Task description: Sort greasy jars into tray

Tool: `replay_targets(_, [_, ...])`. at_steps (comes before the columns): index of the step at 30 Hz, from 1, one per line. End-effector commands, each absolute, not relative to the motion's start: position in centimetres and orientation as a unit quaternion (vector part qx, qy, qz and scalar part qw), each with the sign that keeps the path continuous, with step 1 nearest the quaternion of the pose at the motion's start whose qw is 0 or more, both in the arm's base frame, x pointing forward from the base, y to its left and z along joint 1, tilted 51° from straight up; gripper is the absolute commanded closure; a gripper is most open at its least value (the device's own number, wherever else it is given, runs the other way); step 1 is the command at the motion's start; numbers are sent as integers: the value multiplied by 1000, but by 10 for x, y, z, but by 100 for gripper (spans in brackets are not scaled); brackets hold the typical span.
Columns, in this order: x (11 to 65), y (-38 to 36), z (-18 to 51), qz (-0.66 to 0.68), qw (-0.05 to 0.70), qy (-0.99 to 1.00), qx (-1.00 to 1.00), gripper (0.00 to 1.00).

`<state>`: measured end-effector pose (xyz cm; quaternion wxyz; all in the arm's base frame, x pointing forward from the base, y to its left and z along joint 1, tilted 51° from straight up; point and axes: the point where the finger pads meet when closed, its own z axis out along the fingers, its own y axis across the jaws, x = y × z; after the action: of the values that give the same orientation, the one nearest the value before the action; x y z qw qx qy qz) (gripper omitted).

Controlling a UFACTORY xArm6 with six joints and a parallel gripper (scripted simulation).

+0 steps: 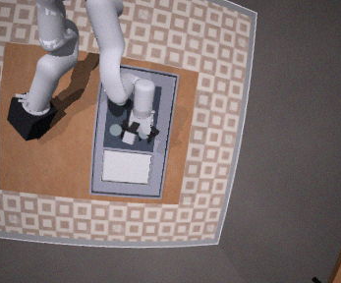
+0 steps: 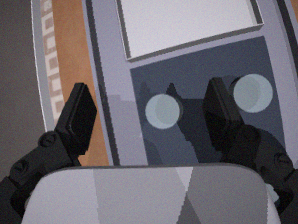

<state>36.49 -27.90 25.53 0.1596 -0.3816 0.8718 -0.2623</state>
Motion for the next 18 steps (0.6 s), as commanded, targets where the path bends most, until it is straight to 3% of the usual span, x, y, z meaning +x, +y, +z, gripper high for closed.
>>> replay_targets(1, [364,-271,257,-278,178,834,-442,0])
replay_targets(18, [363,-264,257,-294,186,797,-494,0])
